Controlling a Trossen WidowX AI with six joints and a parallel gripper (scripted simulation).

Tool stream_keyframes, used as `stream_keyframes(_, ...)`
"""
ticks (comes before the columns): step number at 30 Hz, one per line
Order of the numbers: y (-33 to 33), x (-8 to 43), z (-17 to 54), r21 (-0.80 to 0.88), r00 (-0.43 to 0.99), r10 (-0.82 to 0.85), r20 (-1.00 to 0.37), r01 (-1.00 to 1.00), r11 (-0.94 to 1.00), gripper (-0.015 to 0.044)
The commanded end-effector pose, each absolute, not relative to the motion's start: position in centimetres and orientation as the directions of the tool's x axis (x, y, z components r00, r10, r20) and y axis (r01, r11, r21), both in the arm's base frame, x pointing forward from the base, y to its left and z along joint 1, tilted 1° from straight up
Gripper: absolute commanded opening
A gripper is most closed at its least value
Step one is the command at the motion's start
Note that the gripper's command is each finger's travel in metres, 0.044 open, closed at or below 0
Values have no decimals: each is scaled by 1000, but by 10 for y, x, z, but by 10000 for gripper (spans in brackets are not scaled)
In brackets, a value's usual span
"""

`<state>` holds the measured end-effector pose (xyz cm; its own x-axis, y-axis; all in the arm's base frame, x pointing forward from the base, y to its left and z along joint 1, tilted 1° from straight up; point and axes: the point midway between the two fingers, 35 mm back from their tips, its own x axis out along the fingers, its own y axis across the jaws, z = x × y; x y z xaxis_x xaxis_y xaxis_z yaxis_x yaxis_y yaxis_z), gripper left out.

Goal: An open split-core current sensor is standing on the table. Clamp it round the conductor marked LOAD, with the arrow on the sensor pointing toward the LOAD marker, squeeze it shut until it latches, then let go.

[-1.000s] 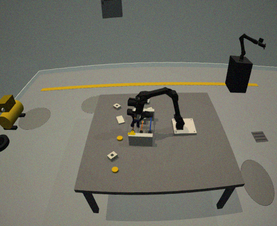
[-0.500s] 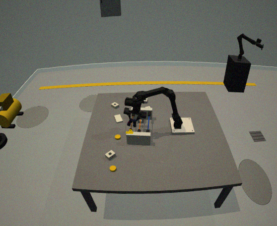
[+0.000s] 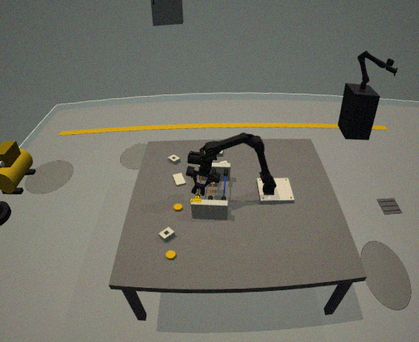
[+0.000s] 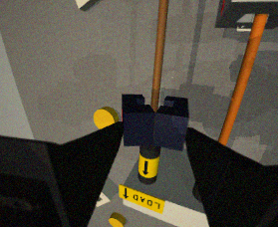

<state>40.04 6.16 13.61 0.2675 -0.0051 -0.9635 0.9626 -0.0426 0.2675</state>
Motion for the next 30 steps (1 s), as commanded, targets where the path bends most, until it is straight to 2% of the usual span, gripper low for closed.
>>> stream_keyframes(1,61,403,130,270,270,-9,-963,962,-45,0)
stream_keyframes(30,61,403,123,268,268,-6,-963,962,-45,0)
